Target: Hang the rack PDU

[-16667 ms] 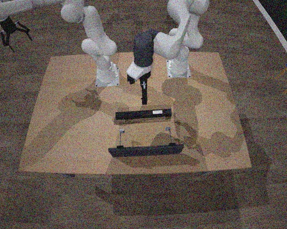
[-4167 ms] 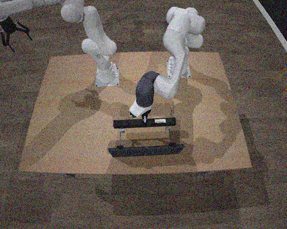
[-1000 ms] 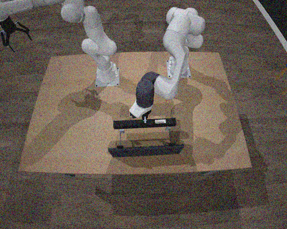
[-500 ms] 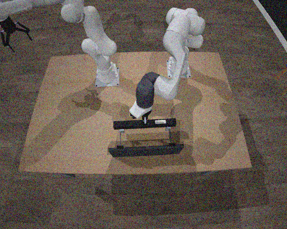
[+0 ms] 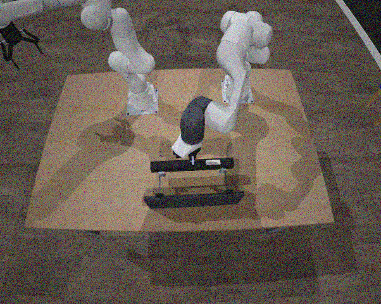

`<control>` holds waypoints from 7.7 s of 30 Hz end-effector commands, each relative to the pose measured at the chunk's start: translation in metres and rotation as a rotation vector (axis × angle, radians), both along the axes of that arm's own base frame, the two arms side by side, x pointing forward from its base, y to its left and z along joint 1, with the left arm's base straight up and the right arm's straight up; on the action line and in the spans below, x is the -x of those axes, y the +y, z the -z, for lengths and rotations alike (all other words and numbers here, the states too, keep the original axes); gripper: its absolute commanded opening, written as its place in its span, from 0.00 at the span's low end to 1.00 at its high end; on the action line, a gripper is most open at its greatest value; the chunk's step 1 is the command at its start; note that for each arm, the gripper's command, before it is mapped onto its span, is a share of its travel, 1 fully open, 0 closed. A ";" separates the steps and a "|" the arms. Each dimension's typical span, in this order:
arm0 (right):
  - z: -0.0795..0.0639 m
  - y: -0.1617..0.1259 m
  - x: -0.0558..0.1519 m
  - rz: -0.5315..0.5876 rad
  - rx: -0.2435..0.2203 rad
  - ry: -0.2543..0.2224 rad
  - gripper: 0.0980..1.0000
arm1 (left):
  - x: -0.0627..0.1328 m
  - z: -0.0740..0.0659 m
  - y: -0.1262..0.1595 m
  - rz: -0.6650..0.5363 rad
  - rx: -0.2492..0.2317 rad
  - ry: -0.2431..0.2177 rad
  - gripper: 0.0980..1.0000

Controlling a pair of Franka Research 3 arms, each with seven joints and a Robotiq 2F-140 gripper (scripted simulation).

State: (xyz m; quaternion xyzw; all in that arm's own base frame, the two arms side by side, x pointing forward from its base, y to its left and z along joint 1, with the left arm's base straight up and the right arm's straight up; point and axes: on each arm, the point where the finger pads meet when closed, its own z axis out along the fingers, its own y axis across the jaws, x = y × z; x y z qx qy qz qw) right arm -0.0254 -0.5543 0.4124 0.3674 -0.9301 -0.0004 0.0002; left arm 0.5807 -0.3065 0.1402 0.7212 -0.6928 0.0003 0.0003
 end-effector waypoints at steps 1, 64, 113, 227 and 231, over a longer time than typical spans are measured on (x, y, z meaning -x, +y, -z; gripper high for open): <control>0.000 0.000 0.000 0.000 0.000 0.000 1.00 | -0.003 -0.002 0.001 0.004 0.000 -0.005 0.00; 0.000 0.000 0.000 0.000 0.000 0.000 1.00 | -0.014 -0.003 0.002 0.003 0.000 -0.005 0.00; 0.000 0.000 0.000 0.000 0.000 0.000 1.00 | -0.015 0.012 0.002 0.004 0.000 -0.005 0.00; 0.000 0.000 0.000 0.000 0.000 0.000 1.00 | 0.067 -0.051 -0.002 0.004 0.000 -0.005 1.00; 0.000 0.000 0.000 0.000 0.000 0.000 1.00 | 0.085 -0.051 -0.003 0.004 0.000 -0.005 1.00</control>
